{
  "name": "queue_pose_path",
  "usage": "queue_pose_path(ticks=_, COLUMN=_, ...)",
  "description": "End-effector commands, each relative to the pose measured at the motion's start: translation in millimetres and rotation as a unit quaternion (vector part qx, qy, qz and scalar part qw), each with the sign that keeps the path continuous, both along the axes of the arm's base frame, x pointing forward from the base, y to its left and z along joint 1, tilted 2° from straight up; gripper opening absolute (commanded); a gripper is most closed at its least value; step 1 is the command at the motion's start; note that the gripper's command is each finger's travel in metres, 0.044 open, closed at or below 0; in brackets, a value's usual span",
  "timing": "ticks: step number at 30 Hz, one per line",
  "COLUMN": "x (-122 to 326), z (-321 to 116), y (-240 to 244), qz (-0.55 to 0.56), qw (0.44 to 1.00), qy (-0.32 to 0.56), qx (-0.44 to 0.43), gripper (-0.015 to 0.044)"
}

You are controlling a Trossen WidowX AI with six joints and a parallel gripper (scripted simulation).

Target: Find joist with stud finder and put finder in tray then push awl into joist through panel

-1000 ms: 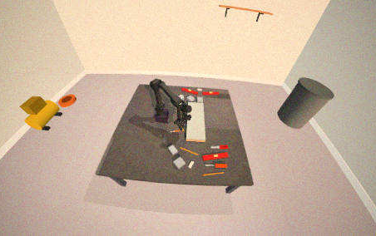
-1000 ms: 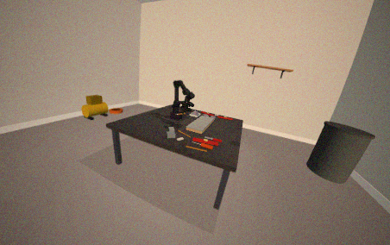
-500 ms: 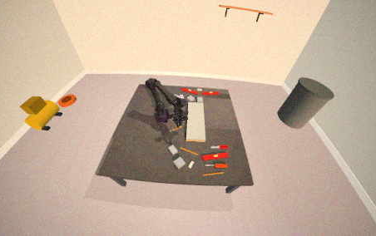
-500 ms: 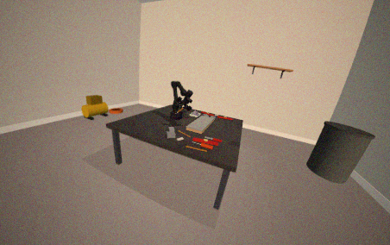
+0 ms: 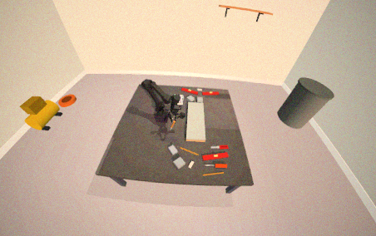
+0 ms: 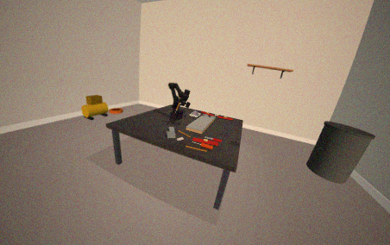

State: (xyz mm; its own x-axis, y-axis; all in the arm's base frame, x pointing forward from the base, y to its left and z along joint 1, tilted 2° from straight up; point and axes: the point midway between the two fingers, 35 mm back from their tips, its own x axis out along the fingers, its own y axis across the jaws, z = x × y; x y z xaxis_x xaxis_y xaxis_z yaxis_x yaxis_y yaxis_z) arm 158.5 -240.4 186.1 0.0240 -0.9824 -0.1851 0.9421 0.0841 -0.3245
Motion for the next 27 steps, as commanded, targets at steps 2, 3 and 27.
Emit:
queue_pose_path(ticks=2, x=-20, z=5, y=11, qz=-0.039, qw=0.994, qy=-0.092, qx=-0.043, gripper=0.0000)
queue_pose_path(ticks=3, x=-6, z=2, y=3, qz=-0.011, qw=0.999, qy=-0.032, qx=-0.015, gripper=0.0000)
queue_pose_path(ticks=27, x=126, z=-39, y=33, qz=0.375, qw=0.922, qy=0.007, qx=0.093, gripper=0.0000)
